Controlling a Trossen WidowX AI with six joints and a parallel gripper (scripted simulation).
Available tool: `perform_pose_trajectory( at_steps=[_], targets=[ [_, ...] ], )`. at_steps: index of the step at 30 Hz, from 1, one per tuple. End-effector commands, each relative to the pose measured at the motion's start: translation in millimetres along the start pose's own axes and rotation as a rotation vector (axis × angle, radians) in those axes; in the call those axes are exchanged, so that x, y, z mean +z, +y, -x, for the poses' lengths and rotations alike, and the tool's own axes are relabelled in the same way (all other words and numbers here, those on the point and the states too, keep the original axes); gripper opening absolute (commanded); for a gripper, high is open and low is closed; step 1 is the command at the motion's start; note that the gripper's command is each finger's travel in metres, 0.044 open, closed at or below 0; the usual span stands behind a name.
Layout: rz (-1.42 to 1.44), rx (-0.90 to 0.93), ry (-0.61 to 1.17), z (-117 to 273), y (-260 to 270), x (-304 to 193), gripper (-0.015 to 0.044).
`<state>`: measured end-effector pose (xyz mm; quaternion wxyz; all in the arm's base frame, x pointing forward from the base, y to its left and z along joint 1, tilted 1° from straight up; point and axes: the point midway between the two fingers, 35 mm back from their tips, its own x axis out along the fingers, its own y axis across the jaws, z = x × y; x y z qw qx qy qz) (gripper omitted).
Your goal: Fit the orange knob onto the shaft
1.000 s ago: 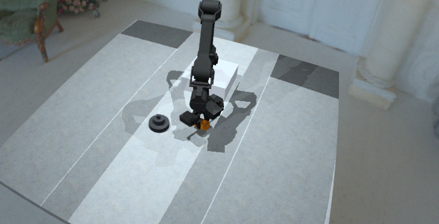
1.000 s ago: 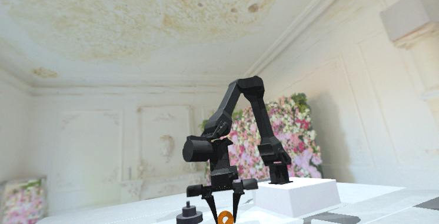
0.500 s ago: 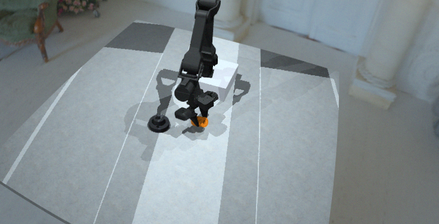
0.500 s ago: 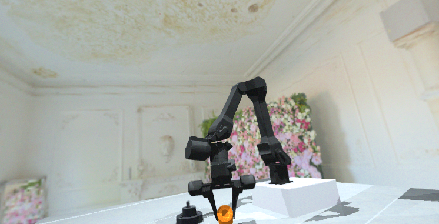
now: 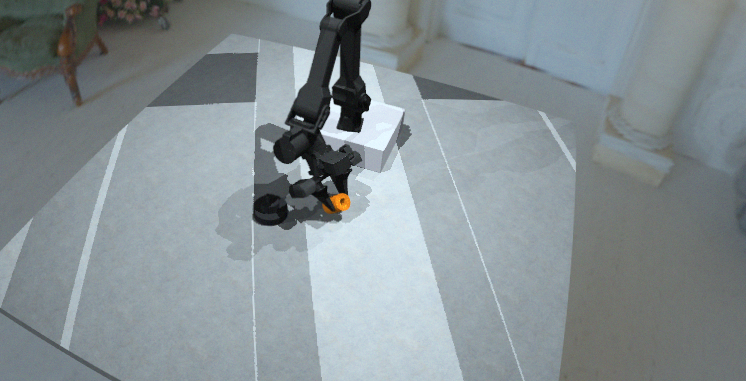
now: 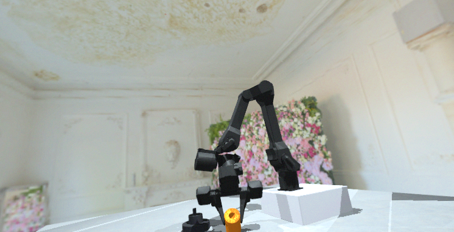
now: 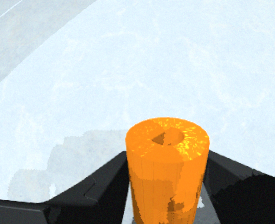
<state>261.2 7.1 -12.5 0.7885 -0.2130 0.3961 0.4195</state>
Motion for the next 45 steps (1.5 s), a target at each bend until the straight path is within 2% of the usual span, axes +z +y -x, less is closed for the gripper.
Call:
perform_pose_trajectory(
  at_steps=[1,16,23,26,45],
  targets=[
    [0.005,-0.001,-0.061,2.2,0.3,-3.7,0.0179],
    [0.005,-0.001,-0.319,8.9,1.0,-20.0,0.0179],
    [0.005,-0.001,-0.271,11.0,0.8,-19.9,0.0179],
    [0.000,0.001,-0.279,9.8,1.2,-19.0,0.0258],
    [0.000,0.001,-0.279,9.8,1.2,-19.0,0.0260]
  ],
)
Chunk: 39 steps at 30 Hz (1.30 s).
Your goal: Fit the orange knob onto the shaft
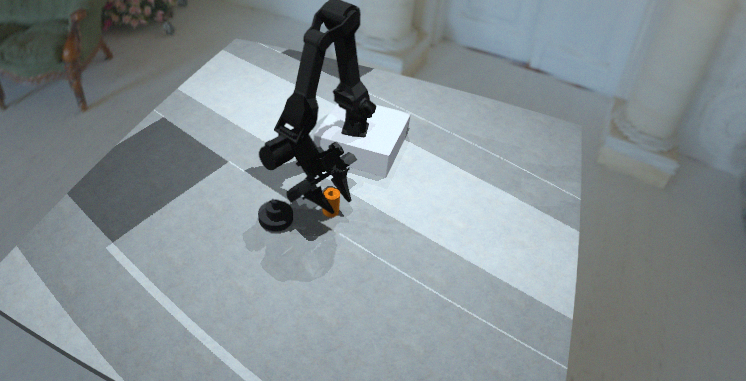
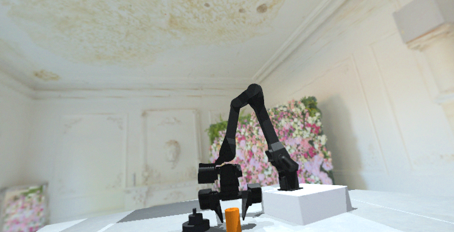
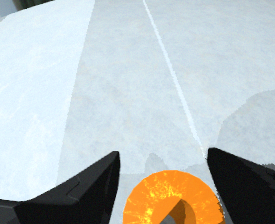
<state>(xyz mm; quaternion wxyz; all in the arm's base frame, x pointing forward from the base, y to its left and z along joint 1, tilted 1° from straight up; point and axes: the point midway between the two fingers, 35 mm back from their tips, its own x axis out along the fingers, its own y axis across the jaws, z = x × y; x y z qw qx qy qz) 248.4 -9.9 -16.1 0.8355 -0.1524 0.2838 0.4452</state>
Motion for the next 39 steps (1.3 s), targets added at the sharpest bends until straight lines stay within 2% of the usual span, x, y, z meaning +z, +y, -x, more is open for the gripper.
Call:
perform_pose_trajectory(
  at_steps=[1,5,12,18,25,30,32,39],
  targets=[
    [0.001,0.000,-0.001,-0.1,0.0,0.2,0.0260],
    [0.001,0.000,-0.001,-0.1,0.0,0.2,0.0260],
    [0.001,0.000,-0.001,-0.1,0.0,0.2,0.0440],
    [0.001,0.000,-0.001,0.9,-0.4,1.6,0.0440],
    [0.001,-0.001,0.000,43.3,-2.1,58.9,0.0440],
    [-0.001,0.004,0.013,47.3,-0.6,64.9,0.0440],
    [-0.017,0.033,0.121,43.5,-0.2,63.8,0.0440],
    [-0.033,0.045,0.725,52.1,1.0,69.1,0.0440]
  ],
)
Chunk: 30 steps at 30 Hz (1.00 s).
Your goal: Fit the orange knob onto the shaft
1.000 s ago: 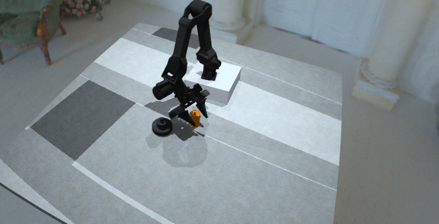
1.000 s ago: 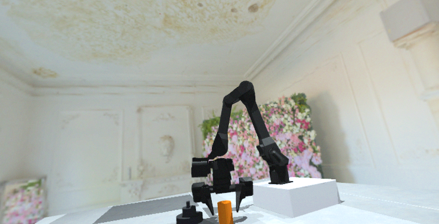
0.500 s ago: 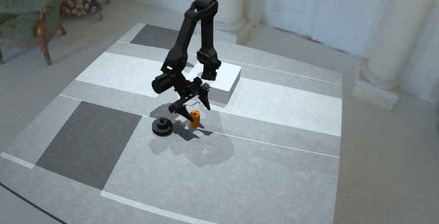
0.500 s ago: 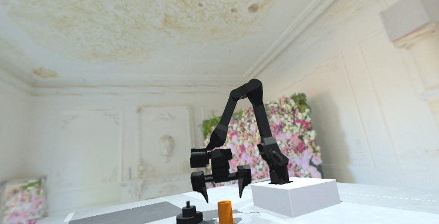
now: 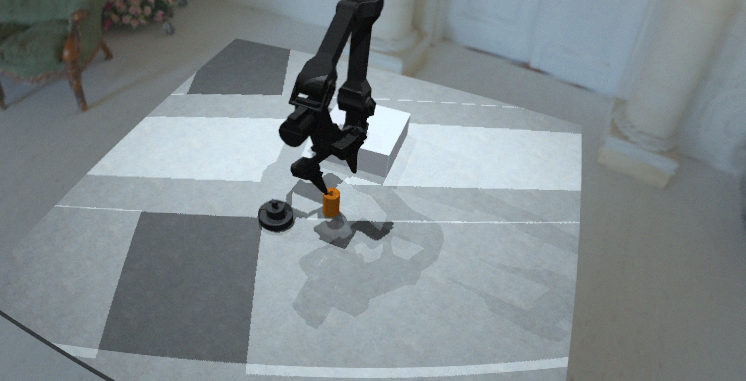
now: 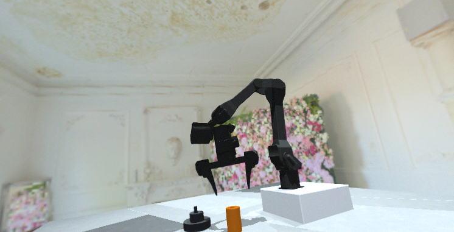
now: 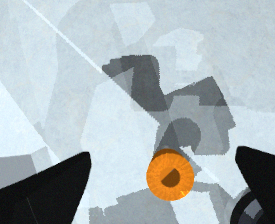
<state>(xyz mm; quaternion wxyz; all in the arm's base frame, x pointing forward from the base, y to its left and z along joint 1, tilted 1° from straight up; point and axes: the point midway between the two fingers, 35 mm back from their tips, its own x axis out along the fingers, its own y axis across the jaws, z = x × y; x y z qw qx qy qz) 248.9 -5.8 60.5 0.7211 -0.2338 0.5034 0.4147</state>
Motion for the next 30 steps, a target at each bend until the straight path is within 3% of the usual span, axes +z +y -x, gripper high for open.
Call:
perform_pose_trajectory(
  at_steps=[1,4,13,24,30],
  targets=[
    [-0.004,-0.050,0.288,16.2,0.3,1.4,0.0440],
    [0.003,-0.089,0.402,26.3,0.1,2.5,0.0440],
    [-0.013,-0.092,0.402,26.3,0.1,2.5,0.0440],
    [-0.987,-0.283,0.323,25.4,0.0,2.1,0.0440],
    [-1.050,-0.295,0.316,25.3,0.0,2.0,0.0440]
  ],
)
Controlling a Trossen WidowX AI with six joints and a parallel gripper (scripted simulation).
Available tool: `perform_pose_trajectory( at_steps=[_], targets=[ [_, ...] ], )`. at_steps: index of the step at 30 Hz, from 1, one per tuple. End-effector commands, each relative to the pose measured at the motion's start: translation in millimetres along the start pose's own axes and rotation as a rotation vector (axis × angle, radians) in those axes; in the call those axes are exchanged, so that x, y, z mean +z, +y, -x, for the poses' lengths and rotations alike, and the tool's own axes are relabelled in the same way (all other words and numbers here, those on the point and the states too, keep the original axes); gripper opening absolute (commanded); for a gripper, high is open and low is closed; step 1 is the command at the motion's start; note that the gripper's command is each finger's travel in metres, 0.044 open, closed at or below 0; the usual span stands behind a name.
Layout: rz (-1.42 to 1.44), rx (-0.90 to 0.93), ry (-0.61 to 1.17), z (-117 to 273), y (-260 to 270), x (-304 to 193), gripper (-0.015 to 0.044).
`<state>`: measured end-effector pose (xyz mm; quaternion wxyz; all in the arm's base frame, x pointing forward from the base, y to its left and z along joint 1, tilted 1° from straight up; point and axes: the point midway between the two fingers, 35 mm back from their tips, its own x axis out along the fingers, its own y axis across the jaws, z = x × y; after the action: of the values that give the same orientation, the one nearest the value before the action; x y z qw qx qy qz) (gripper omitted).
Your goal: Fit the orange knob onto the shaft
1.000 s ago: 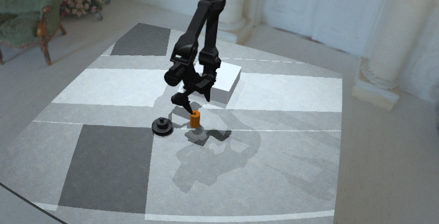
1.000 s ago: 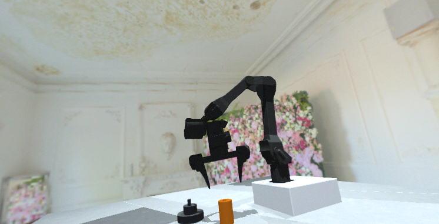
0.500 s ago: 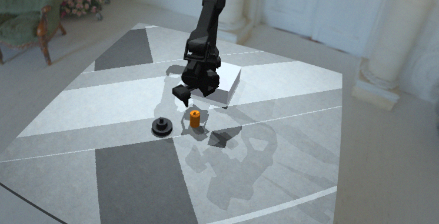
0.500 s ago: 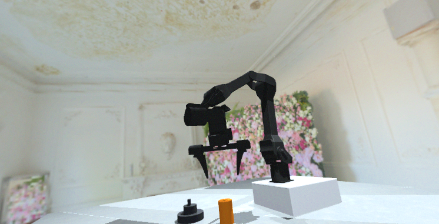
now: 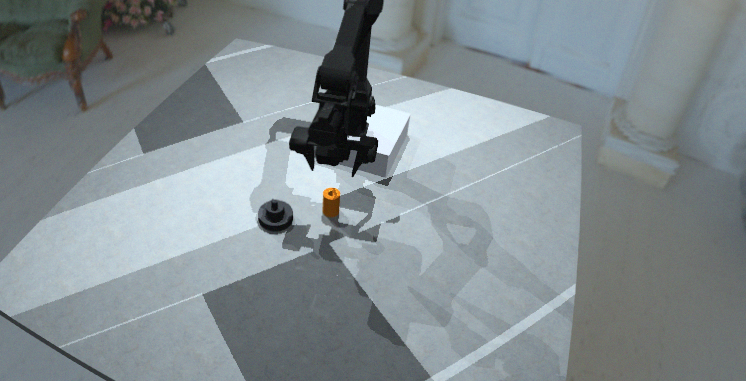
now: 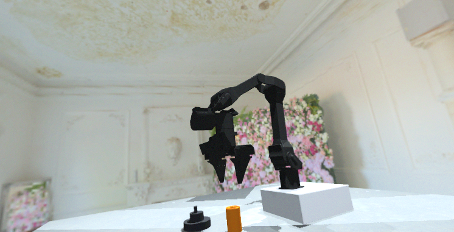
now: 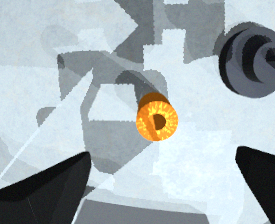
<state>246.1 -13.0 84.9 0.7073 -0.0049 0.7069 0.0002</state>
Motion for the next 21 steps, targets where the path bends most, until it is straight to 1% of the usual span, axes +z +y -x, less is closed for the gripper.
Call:
perform_pose_trajectory(
  at_steps=[1,5,6,9,21],
  targets=[
    [-0.099,-0.004,0.000,-0.3,-0.4,0.1,0.0440],
    [-0.099,-0.004,0.000,-0.3,-0.4,0.1,0.0440],
    [-0.099,-0.004,-0.001,-3.1,-0.4,0.3,0.0440],
    [-0.099,-0.004,0.000,-31.7,-0.5,0.2,0.0440],
    [-0.099,-0.004,0.000,-53.4,-0.6,0.5,0.0440]
  ],
)
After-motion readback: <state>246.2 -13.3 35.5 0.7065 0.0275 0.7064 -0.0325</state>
